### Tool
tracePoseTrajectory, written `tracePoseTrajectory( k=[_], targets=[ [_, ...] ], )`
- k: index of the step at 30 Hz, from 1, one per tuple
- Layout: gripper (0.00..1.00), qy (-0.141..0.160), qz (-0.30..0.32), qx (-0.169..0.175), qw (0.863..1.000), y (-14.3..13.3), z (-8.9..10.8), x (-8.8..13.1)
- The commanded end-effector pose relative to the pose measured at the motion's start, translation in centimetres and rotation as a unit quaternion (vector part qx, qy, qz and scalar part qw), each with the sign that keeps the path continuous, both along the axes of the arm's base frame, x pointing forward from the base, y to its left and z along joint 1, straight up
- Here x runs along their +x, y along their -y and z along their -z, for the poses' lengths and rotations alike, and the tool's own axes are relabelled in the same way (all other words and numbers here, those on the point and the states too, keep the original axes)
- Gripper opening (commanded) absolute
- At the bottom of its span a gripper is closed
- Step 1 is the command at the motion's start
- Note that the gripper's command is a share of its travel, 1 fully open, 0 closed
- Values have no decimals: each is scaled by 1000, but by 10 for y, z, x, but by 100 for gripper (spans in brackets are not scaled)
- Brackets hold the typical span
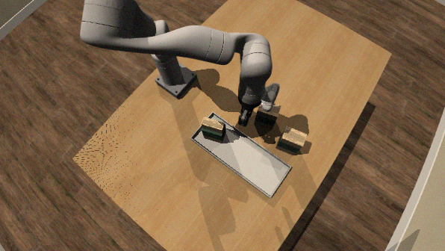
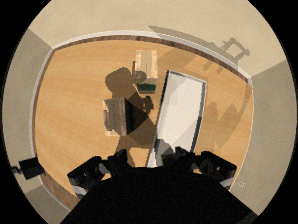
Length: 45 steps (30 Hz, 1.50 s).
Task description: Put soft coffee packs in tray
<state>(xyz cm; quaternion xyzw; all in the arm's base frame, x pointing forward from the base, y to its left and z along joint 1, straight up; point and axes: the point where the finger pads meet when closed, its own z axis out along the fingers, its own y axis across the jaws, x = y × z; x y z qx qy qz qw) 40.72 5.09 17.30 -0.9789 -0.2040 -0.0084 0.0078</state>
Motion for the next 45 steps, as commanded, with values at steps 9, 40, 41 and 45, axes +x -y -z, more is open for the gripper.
tracePoseTrajectory(
  k=[9,40,41,45],
  targets=[
    [85,0,-19,-4,1000,-95,6,28],
    [85,-2,-20,-6,1000,-96,46,27],
    [85,-2,-20,-6,1000,-96,46,27],
    [85,-2,-20,-6,1000,-96,46,27]
  ],
)
